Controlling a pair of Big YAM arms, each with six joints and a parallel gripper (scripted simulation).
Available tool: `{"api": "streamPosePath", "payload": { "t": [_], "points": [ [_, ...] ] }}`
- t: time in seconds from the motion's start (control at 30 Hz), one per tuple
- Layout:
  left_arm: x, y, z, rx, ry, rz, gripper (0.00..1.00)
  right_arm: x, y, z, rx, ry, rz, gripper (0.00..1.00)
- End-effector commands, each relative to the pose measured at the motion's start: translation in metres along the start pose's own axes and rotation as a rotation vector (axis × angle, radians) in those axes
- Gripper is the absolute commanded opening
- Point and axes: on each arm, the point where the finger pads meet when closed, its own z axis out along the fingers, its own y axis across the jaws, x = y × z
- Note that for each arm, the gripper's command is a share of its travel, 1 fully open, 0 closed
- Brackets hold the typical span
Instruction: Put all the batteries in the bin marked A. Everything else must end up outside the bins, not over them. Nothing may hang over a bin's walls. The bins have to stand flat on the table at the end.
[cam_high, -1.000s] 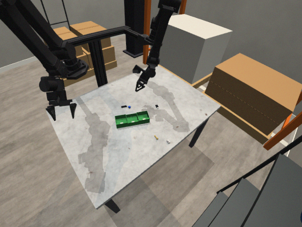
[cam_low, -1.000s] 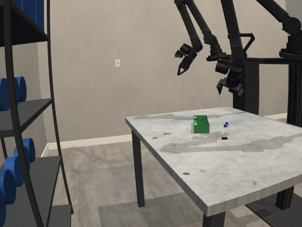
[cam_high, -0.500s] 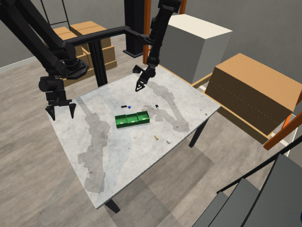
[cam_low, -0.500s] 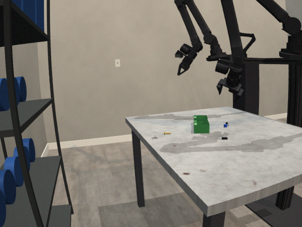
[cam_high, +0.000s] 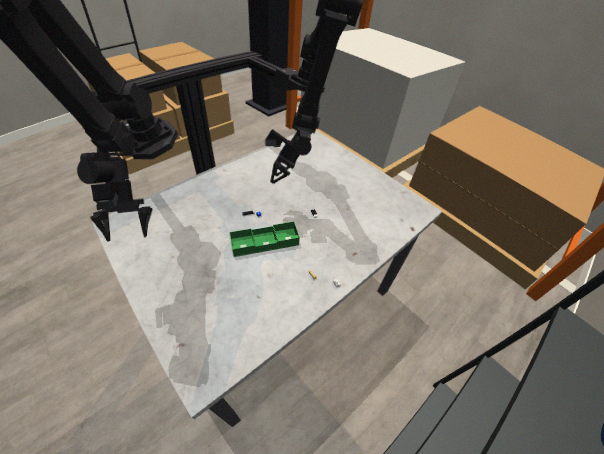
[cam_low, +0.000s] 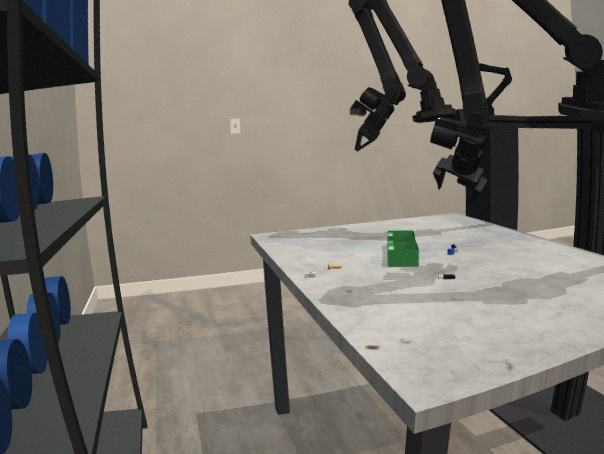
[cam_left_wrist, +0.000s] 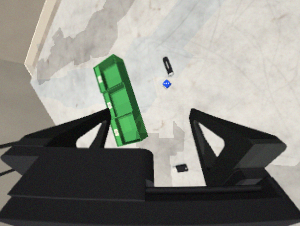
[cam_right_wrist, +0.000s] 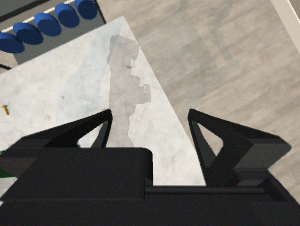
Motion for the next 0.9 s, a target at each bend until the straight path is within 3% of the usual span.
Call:
{"api": "streamPosePath", "payload": {
  "t": [0.0, 0.8, 0.87],
  "points": [
    [0.000, 0.000, 0.000, 0.000, 0.000, 0.000, 1.00, -0.003, -0.003, -0.005, 0.006, -0.011, -0.004, 1.00],
    [0.000, 0.000, 0.000, 0.000, 0.000, 0.000, 1.00, -0.003, -0.003, -0.005, 0.006, -0.011, -0.004, 1.00],
    [-0.014, 0.011, -0.017, -0.001, -0.001, 0.004, 1.00, -0.003, -0.003, -0.005, 0.006, -0.011, -0.004, 1.00]
  ]
}}
